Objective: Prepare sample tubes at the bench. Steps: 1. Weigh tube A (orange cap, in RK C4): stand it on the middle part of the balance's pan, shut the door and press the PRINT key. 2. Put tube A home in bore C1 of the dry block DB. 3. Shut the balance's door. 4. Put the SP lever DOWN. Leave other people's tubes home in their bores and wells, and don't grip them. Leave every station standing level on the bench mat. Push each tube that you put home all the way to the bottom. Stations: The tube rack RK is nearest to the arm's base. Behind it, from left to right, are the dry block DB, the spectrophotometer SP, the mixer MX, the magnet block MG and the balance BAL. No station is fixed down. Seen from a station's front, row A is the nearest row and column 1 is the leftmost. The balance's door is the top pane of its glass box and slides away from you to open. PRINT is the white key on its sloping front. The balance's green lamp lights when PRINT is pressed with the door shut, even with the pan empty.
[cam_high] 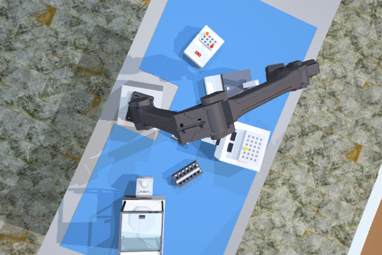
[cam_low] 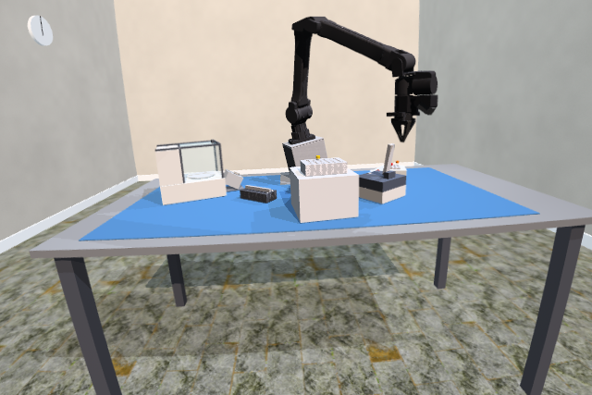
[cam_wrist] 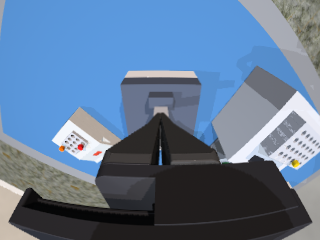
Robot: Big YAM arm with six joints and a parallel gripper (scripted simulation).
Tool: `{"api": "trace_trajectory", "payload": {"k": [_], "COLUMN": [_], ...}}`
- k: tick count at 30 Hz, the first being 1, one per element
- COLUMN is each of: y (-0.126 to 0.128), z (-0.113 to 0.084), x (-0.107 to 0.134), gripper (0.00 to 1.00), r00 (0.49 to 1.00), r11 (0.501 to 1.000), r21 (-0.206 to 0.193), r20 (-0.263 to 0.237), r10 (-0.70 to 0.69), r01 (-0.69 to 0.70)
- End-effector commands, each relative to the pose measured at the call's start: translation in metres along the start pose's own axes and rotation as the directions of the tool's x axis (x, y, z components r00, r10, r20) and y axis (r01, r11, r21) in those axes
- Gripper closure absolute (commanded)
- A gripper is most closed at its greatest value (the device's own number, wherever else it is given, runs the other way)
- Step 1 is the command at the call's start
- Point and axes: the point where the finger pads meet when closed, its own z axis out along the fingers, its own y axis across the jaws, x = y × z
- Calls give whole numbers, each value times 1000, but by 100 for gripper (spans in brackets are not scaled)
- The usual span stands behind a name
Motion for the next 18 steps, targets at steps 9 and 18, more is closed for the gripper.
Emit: {"api": "trace_trajectory", "payload": {"k": [9, 18], "y": [-6, -6], "z": [15, 15], "x": [1, 2], "gripper": [100, 100], "r00": [1000, 999], "r11": [1000, 1000], "r21": [0, -2], "r20": [14, 35], "r10": [-2, -1], "r01": [2, 1]}}
